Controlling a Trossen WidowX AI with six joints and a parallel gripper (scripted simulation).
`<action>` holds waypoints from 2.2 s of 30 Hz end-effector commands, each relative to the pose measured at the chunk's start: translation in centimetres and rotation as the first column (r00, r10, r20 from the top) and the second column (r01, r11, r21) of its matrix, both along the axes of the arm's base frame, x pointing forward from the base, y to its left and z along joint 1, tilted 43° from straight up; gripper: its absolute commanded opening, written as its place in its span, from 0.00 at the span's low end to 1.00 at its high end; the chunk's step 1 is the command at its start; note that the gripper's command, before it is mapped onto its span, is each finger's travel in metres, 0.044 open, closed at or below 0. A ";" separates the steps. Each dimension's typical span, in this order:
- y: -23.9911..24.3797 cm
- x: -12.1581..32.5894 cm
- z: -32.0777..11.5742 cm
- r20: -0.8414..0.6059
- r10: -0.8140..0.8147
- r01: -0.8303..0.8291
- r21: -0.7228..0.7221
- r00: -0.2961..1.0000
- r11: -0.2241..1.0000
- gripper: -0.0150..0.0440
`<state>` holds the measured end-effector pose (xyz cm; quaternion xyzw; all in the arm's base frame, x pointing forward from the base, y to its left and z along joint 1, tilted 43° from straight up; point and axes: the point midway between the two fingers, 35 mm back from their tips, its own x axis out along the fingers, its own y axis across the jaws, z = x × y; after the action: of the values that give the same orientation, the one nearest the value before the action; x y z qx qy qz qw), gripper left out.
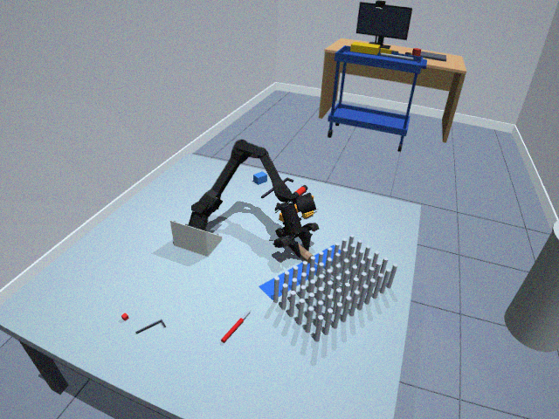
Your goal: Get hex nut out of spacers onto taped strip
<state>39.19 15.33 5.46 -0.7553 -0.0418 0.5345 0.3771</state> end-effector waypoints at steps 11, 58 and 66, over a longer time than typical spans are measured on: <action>0.1 -0.8 0.4 0.004 -0.009 0.009 -0.001 1.000 1.000 0.25; 0.8 -3.8 1.2 0.001 -0.010 0.010 0.000 1.000 1.000 0.25; 0.9 -4.3 1.3 0.001 -0.010 0.010 0.000 1.000 1.000 0.25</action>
<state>35.11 16.25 6.73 -0.7559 -0.0423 0.5330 0.3778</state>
